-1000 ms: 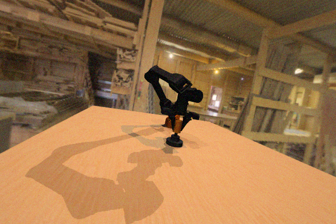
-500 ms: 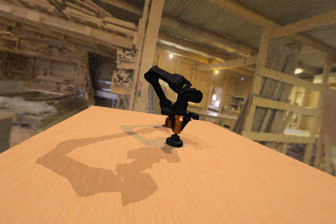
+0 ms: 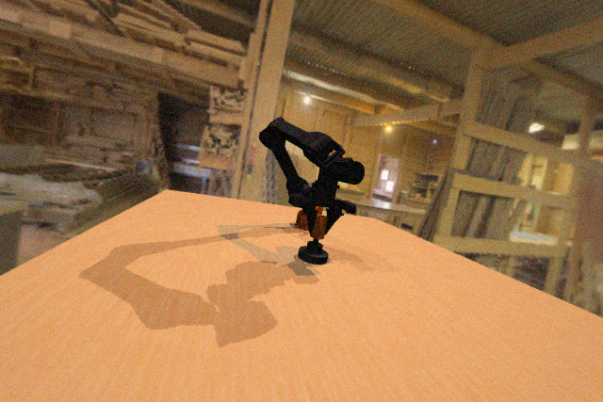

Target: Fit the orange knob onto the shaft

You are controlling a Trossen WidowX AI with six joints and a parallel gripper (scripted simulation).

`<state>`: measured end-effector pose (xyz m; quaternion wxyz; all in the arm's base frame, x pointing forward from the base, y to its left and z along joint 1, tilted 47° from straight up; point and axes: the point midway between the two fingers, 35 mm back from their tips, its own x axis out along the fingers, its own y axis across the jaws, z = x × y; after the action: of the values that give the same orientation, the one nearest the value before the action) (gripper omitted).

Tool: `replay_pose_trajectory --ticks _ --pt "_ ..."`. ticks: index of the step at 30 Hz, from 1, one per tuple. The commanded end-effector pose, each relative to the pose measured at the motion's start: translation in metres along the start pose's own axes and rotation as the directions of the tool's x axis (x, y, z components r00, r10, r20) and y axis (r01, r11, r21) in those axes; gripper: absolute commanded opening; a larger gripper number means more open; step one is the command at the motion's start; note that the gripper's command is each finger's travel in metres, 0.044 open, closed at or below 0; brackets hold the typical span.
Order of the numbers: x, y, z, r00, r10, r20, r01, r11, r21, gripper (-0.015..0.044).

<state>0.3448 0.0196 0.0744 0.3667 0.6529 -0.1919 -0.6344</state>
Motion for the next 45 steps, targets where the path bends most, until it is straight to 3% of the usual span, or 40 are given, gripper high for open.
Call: replay_pose_trajectory --ticks 1,23,30,37,45 --pt "-0.0015 -0.0006 -0.0007 1.000 0.003 -0.005 -0.003 0.999 -0.038 0.0000" --pt "-0.0018 0.0009 0.0000 1.000 0.003 -0.005 -0.003 1.000 -0.029 0.0000" --pt "-0.0020 0.0003 -0.0009 1.000 0.003 -0.005 -0.002 0.962 0.273 0.0000" --pt "-0.0012 0.0005 -0.0007 1.000 0.003 -0.005 0.001 0.721 0.693 0.0000" --pt "0.0003 0.0017 0.0010 1.000 0.003 -0.005 0.004 0.244 0.970 0.0000"
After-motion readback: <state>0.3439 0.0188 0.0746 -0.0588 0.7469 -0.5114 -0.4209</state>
